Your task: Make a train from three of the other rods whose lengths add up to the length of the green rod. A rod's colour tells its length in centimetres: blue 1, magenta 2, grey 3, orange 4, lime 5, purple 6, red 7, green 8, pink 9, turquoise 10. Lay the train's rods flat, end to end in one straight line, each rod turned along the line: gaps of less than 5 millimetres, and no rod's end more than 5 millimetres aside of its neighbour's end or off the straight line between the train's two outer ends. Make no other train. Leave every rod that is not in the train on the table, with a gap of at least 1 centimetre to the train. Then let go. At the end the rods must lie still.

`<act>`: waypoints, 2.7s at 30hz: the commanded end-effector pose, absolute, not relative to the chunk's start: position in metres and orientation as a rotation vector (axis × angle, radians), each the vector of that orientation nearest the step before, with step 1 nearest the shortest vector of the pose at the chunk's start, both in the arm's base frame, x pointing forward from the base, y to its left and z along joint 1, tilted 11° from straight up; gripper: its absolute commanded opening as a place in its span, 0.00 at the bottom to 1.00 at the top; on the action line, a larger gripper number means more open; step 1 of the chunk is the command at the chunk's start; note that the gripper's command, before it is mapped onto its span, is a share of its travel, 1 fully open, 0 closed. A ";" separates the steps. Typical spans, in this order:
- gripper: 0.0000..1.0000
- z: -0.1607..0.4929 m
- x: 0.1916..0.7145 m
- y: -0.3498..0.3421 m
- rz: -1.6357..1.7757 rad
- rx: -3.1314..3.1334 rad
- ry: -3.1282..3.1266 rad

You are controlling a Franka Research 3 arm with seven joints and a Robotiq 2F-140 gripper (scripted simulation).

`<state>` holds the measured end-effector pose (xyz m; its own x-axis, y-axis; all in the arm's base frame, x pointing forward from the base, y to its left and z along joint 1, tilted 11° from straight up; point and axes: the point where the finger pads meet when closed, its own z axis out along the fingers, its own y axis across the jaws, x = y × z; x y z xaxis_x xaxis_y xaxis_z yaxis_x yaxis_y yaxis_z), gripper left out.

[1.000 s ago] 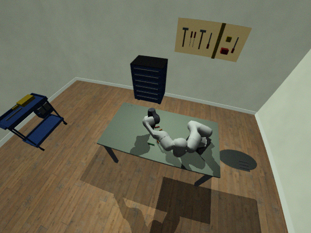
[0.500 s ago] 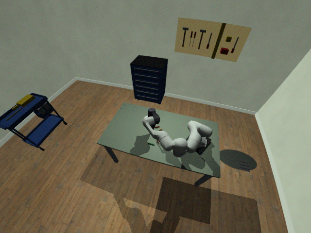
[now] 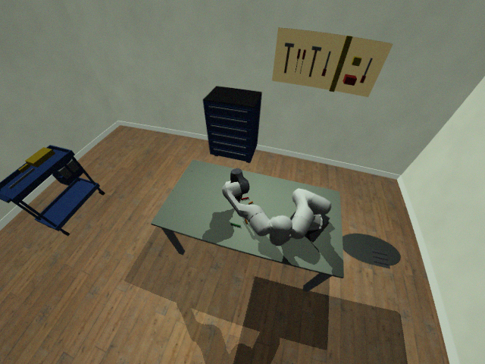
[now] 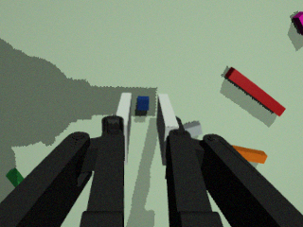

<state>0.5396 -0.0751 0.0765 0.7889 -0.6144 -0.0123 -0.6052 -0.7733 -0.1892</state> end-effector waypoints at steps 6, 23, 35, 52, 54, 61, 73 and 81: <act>0.15 0.076 0.541 -0.076 -0.080 -2.798 0.960; 0.15 0.076 0.542 -0.076 -0.080 -2.798 0.960; 0.15 0.076 0.542 -0.076 -0.080 -2.798 0.960; 0.15 0.076 0.542 -0.076 -0.080 -2.798 0.960; 0.15 0.076 0.542 -0.076 -0.080 -2.798 0.960; 0.15 0.073 0.542 -0.076 -0.080 -2.798 0.960; 0.15 0.063 0.543 -0.074 -0.080 -2.798 0.960; 0.15 0.060 0.543 -0.074 -0.080 -2.798 0.960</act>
<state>0.5414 -0.0715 0.0603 0.7897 -0.6133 -0.0150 -0.6046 -0.7739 -0.1887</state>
